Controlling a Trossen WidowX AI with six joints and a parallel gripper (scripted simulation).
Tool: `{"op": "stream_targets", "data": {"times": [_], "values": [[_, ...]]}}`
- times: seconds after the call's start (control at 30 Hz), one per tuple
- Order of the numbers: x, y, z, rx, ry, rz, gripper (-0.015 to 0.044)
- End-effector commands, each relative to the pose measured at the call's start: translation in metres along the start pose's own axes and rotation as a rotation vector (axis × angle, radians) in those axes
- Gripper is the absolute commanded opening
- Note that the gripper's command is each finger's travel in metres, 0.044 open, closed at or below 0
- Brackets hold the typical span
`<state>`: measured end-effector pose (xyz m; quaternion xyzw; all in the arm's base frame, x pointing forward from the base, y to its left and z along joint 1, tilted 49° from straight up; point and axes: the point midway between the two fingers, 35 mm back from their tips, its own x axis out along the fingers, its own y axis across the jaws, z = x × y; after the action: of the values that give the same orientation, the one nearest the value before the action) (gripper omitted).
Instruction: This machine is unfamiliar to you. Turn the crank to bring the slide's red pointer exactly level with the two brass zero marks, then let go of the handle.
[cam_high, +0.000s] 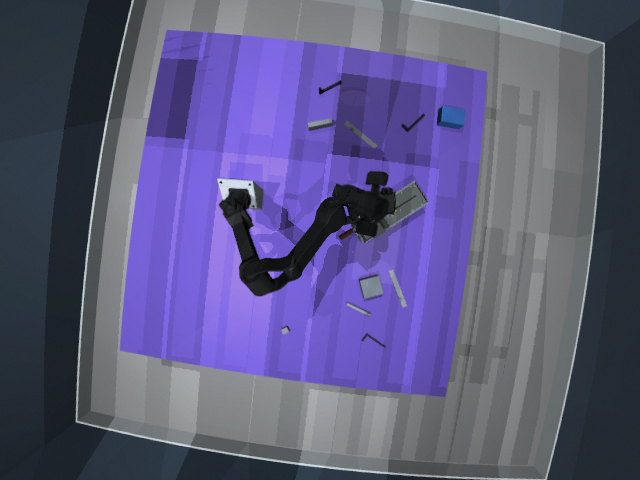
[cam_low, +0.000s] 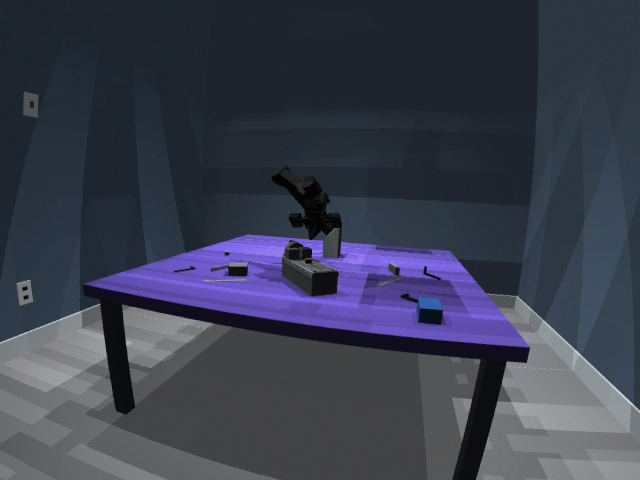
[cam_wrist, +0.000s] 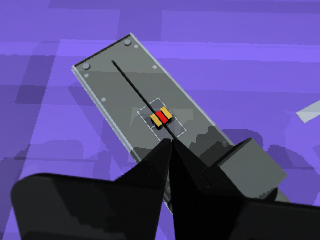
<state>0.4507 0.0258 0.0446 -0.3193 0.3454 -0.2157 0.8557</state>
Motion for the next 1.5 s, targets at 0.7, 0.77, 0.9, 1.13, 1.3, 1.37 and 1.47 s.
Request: {"op": "stream_targets", "data": {"times": [0.7,0.77,0.9,1.13,1.3,1.37,1.47], "values": [[0.0000,0.0000,0.0000,0.000,0.000,0.000,0.0341],[0.0000,0.0000,0.0000,0.000,0.000,0.000,0.0394],[0.0000,0.0000,0.0000,0.000,0.000,0.000,0.0414],[0.0000,0.0000,0.0000,0.000,0.000,0.000,0.0230],[0.0000,0.0000,0.0000,0.000,0.000,0.000,0.0099],[0.0000,0.0000,0.0000,0.000,0.000,0.000,0.0046],[0.0000,0.0000,0.0000,0.000,0.000,0.000,0.0000]]}}
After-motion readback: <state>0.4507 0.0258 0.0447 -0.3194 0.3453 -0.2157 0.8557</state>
